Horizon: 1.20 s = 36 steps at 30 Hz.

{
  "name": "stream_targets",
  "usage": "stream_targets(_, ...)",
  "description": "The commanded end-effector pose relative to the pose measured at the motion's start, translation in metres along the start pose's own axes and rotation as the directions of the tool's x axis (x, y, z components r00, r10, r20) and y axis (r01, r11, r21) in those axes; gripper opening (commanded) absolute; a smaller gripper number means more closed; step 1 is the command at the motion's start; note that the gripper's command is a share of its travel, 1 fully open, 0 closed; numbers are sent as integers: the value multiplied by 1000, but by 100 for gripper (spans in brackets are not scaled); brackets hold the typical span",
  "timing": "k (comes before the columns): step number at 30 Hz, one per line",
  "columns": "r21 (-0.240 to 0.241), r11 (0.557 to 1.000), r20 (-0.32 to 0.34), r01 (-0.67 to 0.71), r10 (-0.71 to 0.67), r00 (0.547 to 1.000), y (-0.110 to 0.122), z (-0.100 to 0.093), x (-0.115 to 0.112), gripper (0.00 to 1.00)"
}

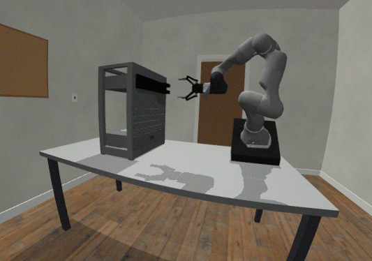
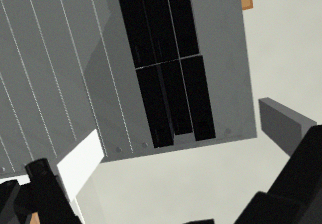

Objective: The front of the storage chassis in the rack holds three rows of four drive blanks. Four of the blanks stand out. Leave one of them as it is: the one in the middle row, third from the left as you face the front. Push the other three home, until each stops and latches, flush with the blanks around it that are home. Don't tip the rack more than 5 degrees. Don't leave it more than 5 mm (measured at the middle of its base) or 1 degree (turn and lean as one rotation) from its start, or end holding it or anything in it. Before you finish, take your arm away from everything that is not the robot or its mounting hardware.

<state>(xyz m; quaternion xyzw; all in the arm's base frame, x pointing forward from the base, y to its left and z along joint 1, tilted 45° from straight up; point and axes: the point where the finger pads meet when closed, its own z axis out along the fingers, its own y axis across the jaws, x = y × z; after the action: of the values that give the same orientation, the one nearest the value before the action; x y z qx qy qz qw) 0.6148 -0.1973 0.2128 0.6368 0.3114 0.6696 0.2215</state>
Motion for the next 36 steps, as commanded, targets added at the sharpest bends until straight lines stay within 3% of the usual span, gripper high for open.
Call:
stream_targets(1,-1,1000,1,3,-3,1000,1,1,0,100)
stream_targets(20,-1,1000,1,3,-3,1000,1,1,0,100)
stream_targets(21,-1,1000,1,3,-3,1000,1,1,0,0)
stream_targets(36,-1,1000,1,3,-3,1000,1,1,0,0)
